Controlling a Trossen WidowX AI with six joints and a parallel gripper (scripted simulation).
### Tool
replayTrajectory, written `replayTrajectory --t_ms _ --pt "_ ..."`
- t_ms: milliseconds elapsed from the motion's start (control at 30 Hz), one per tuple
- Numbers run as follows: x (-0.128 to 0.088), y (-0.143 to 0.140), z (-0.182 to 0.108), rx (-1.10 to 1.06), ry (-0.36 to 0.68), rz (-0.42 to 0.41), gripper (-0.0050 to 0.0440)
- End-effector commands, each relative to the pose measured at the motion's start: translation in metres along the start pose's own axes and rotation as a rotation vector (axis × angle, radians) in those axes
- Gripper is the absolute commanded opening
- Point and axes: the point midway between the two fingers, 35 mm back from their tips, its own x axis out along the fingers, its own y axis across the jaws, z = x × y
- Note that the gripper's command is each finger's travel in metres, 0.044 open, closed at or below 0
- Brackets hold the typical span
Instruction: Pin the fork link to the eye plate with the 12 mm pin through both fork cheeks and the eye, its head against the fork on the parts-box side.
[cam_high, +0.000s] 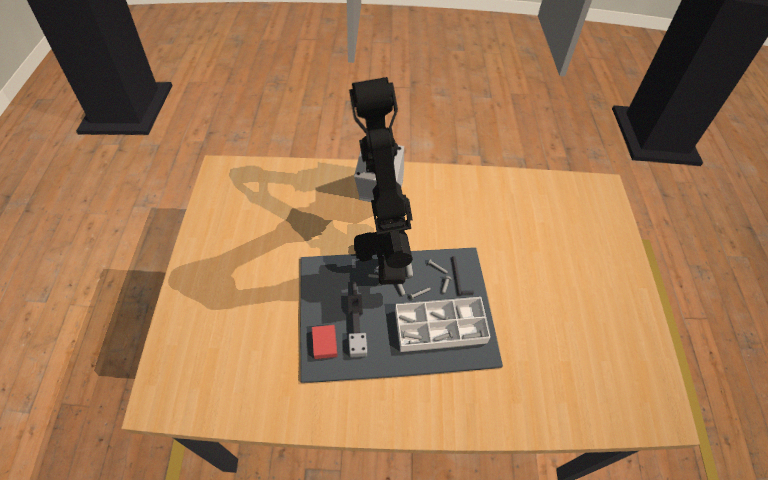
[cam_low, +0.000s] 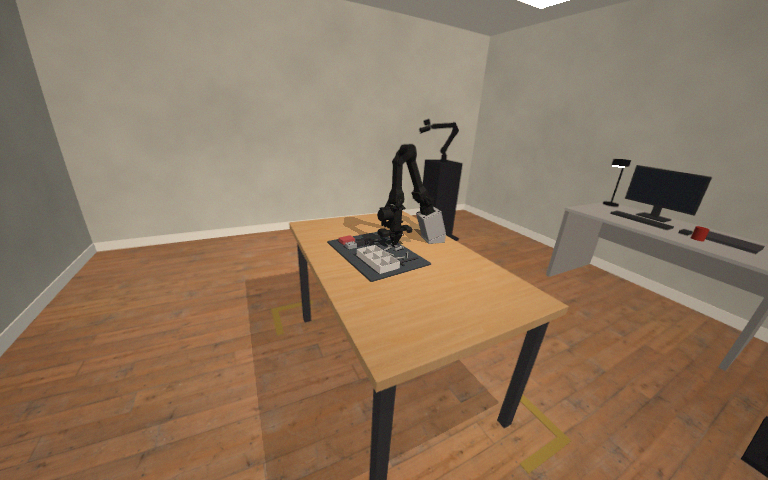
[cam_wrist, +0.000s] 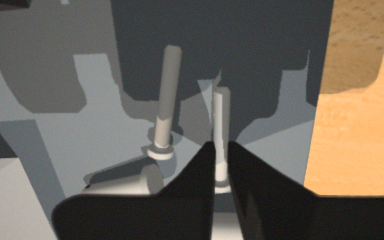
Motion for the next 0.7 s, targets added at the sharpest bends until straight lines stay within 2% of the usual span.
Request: replayTrajectory --t_ms 0,233,267,667 --pt "0.0001 0.0001 0.0001 -0.004 0.002 0.001 -0.005" --pt "0.0001 0.0001 0.0001 -0.004 0.002 0.001 -0.005" --pt "0.0001 0.0001 0.0001 -0.004 0.002 0.001 0.007" --pt "0.0001 0.0001 0.0001 -0.004 0.002 0.001 0.007"
